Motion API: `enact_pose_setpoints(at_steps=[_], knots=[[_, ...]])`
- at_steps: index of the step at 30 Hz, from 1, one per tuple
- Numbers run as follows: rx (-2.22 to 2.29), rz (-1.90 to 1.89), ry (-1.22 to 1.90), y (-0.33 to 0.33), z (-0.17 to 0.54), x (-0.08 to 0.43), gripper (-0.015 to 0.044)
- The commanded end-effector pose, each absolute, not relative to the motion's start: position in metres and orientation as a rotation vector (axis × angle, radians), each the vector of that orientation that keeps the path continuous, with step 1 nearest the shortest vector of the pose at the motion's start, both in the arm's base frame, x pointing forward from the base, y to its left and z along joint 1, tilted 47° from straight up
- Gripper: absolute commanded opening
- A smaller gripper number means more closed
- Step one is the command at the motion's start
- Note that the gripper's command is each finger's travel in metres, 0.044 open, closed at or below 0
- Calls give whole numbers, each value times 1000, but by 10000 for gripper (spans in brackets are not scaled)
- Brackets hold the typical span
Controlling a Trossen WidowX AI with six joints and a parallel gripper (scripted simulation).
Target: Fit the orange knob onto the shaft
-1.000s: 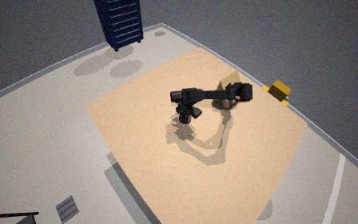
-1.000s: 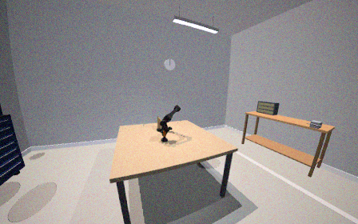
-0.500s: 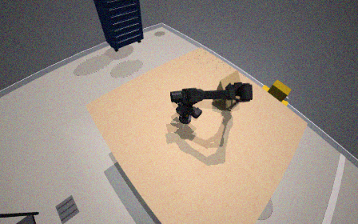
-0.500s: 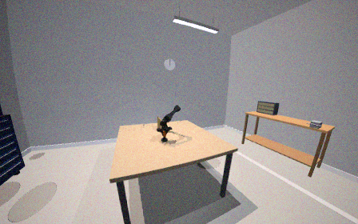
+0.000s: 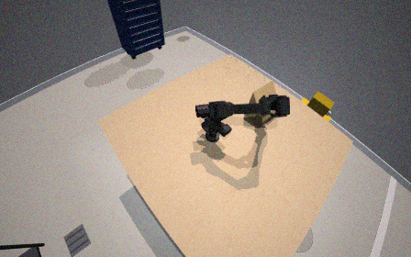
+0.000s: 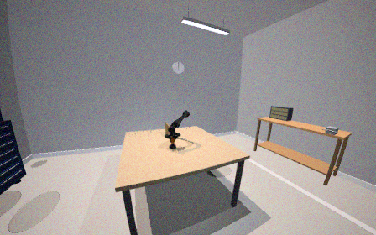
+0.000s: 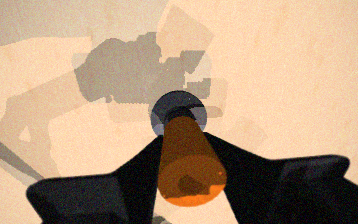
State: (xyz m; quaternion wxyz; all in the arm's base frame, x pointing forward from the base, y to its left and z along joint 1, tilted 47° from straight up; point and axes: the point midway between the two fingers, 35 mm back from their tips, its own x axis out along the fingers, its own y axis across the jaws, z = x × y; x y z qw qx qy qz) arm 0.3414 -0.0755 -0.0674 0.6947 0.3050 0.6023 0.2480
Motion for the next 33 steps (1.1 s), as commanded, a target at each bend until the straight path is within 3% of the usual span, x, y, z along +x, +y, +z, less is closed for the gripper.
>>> enact_pose_setpoints(at_steps=[1, 33], knots=[[693, 551, 1346, -75, -67, 341, 0], [610, 614, 1309, -78, -66, 340, 0]])
